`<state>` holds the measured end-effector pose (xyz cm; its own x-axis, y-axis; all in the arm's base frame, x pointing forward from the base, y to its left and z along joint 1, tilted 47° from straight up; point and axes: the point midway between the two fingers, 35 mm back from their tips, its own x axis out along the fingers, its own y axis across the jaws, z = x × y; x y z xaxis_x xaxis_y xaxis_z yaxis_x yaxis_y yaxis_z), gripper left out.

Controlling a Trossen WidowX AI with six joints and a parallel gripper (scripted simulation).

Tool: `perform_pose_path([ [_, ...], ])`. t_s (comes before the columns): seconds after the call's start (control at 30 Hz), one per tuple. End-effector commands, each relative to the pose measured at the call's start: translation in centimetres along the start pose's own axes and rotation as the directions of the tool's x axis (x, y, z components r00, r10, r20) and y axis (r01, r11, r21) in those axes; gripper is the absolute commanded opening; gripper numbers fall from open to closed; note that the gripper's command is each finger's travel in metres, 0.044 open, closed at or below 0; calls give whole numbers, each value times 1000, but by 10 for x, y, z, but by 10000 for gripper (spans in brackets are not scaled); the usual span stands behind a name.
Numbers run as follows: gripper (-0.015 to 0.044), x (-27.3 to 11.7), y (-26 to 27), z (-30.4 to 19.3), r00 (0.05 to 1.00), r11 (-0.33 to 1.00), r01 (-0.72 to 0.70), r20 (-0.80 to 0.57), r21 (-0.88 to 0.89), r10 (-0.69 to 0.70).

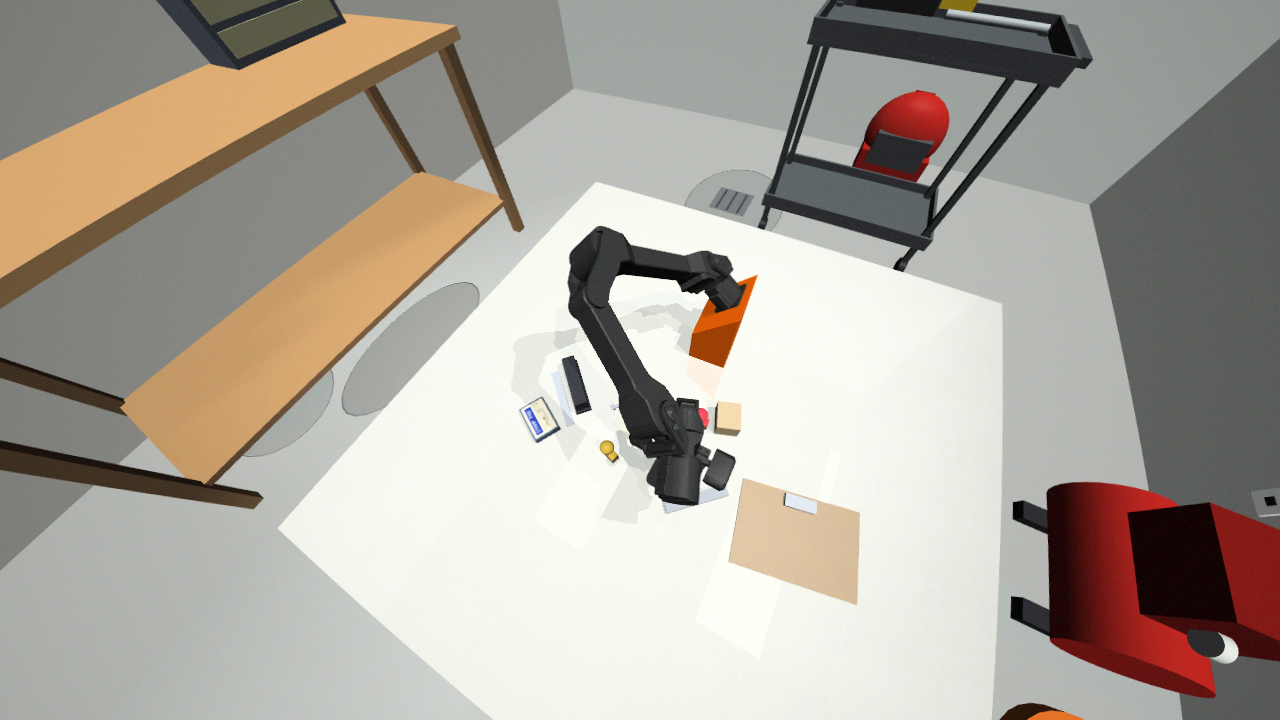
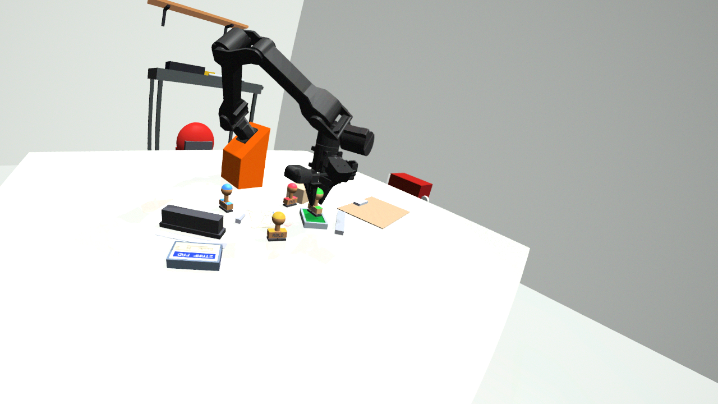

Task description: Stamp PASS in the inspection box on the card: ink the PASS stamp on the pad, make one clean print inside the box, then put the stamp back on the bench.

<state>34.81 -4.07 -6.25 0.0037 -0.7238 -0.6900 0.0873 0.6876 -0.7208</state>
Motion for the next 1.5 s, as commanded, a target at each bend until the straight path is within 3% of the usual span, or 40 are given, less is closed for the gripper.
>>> perform_pose_path([
  [0.0, 0, 2, 0, 0, 1000, 1000, 5, 3, -8, -5],
  [1.47, 0, 9, 0, 0, 1000, 1000, 5, 3, 0, -5],
])
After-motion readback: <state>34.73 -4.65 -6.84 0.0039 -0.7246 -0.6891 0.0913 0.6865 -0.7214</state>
